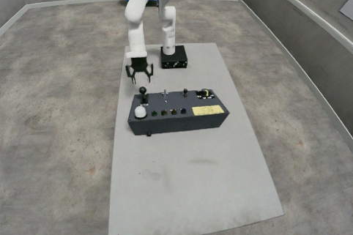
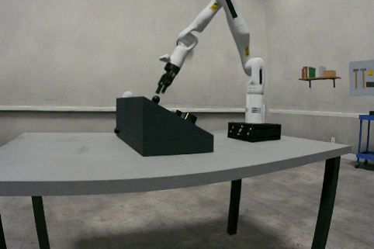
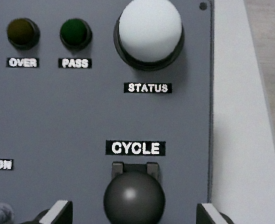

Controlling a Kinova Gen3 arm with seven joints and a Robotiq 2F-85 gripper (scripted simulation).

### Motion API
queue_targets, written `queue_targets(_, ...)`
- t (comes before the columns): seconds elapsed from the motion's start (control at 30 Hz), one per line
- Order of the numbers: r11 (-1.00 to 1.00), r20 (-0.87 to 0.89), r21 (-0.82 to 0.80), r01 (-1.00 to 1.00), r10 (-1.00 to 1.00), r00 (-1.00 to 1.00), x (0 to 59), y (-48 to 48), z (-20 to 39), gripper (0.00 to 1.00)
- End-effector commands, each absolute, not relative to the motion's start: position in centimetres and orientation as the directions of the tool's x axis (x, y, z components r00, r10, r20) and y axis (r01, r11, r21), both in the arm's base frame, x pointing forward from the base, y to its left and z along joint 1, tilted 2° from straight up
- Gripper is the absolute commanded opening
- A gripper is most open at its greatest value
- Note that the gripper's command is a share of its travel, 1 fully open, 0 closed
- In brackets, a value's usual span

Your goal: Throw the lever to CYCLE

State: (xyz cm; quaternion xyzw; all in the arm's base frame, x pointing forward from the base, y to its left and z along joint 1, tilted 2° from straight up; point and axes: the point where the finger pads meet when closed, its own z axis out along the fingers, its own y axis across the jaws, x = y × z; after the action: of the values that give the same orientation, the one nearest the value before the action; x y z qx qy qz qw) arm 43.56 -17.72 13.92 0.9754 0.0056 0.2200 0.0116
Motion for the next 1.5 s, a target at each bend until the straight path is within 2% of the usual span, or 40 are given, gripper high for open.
queue_targets(0.0, -1.000, 0.424, 0.025, 0.006, 0.016, 0.906, 43.1, -17.7, 15.1, 0.77)
queue_targets(0.6, -1.000, 0.424, 0.025, 0.006, 0.016, 0.906, 41.8, -17.6, 18.0, 0.77)
queue_targets(0.63, -1.000, 0.424, 0.025, 0.006, 0.016, 0.906, 41.8, -17.6, 18.0, 1.00)
queue_targets(1.47, -1.000, 0.424, 0.025, 0.006, 0.016, 0.906, 41.8, -17.6, 18.0, 1.00)
